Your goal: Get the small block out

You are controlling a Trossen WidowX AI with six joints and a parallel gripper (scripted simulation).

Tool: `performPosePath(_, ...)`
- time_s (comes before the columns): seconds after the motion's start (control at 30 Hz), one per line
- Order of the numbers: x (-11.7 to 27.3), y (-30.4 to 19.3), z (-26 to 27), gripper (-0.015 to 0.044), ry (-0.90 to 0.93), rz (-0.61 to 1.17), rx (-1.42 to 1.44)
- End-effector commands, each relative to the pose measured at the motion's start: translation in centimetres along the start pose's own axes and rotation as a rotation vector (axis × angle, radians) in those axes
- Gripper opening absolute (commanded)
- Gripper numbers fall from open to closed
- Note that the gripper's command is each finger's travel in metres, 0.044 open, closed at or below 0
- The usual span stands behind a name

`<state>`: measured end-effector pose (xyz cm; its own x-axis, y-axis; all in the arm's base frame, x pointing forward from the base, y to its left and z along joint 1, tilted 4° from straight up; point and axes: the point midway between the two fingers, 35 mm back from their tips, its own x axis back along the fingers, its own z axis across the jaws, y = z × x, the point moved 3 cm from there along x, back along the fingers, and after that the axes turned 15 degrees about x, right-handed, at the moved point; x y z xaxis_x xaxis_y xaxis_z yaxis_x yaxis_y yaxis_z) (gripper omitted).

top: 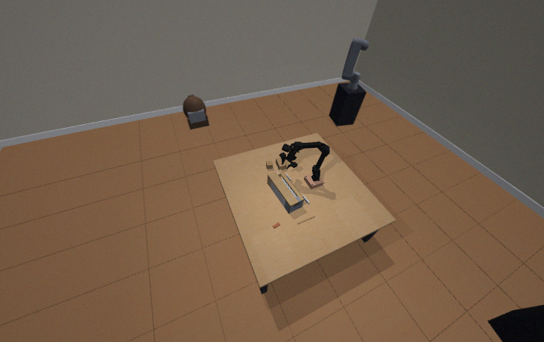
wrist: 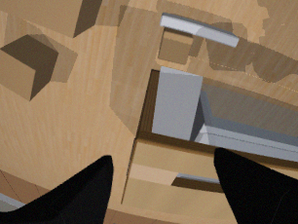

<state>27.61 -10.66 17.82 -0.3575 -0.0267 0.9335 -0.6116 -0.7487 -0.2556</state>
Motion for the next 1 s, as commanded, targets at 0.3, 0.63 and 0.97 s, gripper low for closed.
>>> performPosePath(0.3,0.0,0.4,-0.4,0.0285,-0.009,0.039,-0.298)
performPosePath(0.63,-8.7,3.8,-2.2,0.0285,-0.008,0.037,-0.297)
performPosePath(0.97,-9.5,4.0,-2.4,0.0285,-0.008,0.037,-0.297)
